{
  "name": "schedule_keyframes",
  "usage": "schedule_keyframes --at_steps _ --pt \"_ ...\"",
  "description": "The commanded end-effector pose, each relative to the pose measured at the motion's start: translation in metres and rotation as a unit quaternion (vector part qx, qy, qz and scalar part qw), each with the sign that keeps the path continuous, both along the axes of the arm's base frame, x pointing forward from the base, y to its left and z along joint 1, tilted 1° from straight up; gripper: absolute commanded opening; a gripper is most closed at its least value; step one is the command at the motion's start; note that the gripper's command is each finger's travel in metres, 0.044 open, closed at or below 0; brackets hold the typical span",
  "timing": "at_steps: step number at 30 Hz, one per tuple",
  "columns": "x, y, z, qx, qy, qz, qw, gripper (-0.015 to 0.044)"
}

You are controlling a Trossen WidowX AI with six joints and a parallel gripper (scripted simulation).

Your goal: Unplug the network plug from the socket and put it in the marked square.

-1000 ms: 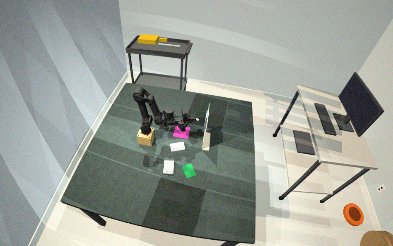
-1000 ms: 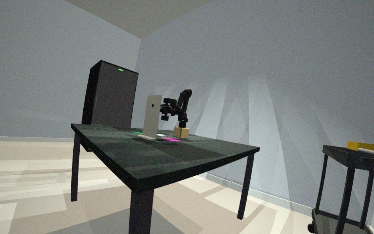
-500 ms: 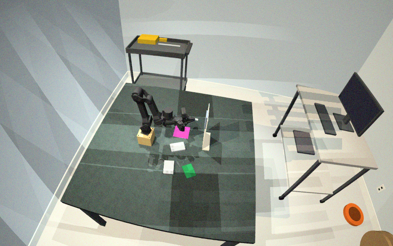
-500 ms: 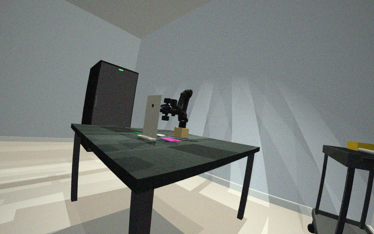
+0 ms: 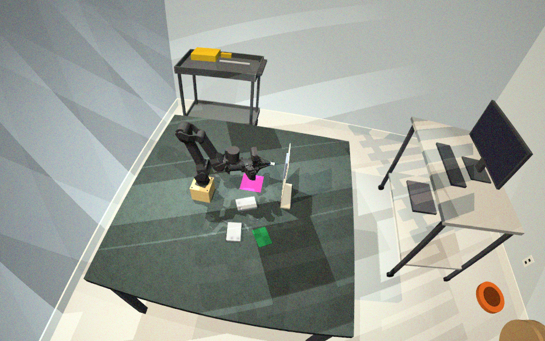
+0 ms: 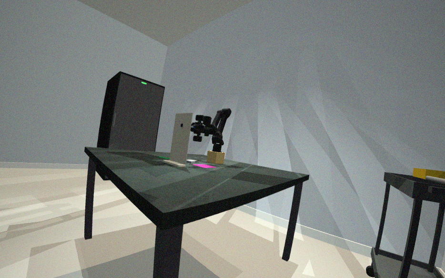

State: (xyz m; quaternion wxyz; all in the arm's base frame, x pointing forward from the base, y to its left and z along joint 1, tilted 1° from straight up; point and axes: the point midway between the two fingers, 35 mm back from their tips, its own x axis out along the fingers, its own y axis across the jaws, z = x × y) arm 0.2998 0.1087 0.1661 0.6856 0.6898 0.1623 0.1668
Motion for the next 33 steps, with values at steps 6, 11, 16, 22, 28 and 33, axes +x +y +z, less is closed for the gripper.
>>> schedule_keyframes --at_steps 6,11,16,22,28,33 --pt "-0.003 -0.001 0.020 0.003 -0.009 -0.002 1.000 0.0000" --pt "-0.006 -0.001 0.028 0.004 -0.010 -0.002 1.000 0.0000" --pt "-0.010 -0.002 0.035 0.004 -0.010 -0.002 1.000 0.0000" --pt "-0.015 -0.002 0.044 0.004 -0.010 -0.002 1.000 0.0000" --pt "-0.021 -0.003 0.052 0.005 -0.011 -0.002 1.000 0.0000" --pt "-0.021 -0.003 0.051 0.004 -0.009 -0.002 1.000 0.0000"
